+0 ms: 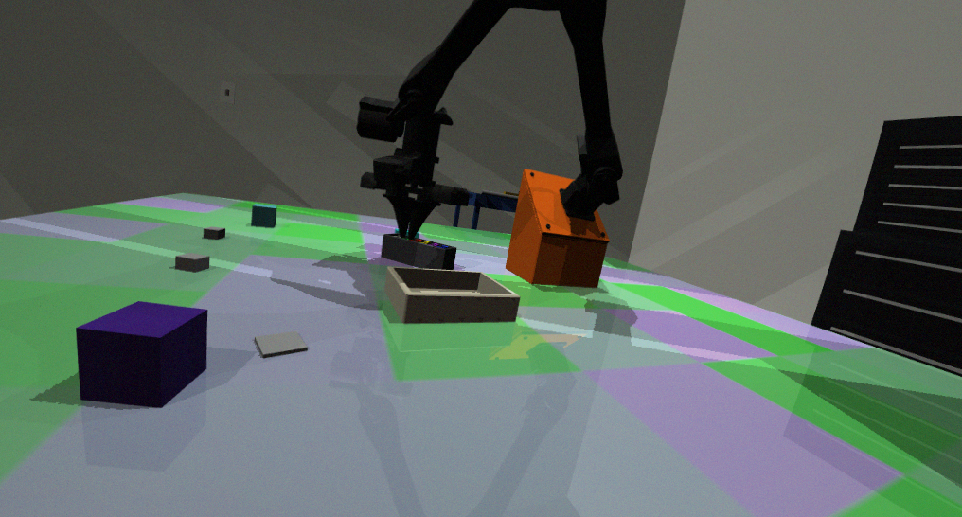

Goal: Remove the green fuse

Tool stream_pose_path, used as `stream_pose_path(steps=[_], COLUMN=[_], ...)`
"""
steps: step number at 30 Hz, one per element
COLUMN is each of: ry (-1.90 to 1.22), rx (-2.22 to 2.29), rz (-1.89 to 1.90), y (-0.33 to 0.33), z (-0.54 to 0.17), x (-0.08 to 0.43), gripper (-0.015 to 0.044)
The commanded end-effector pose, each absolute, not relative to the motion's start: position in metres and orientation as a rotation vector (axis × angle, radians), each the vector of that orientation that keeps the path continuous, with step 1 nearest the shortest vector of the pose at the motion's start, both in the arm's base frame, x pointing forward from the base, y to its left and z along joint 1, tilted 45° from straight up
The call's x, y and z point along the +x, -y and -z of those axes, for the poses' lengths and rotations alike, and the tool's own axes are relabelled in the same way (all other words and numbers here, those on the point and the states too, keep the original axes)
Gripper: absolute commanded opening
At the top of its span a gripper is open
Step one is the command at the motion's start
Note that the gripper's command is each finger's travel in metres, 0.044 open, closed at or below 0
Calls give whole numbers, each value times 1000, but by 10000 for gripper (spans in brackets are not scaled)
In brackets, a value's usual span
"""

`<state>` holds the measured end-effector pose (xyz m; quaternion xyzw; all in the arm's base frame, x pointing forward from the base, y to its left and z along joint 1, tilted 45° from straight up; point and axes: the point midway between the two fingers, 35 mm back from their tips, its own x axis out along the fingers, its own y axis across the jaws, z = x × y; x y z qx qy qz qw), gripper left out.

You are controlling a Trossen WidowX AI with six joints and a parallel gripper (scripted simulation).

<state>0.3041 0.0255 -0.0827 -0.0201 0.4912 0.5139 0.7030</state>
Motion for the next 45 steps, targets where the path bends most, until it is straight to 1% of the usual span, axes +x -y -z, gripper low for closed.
stream_pose_path(steps=[1, 7, 17, 45], ry=[-1093, -1093, -1094, -1095], rx=[-39, -39, -44, -44], rz=[-1146, -1146, -1146, -1145], y=[-30, -30, -29, -20], z=[85, 86, 85, 77], x=[304, 304, 303, 304], gripper=[64, 64, 0, 0])
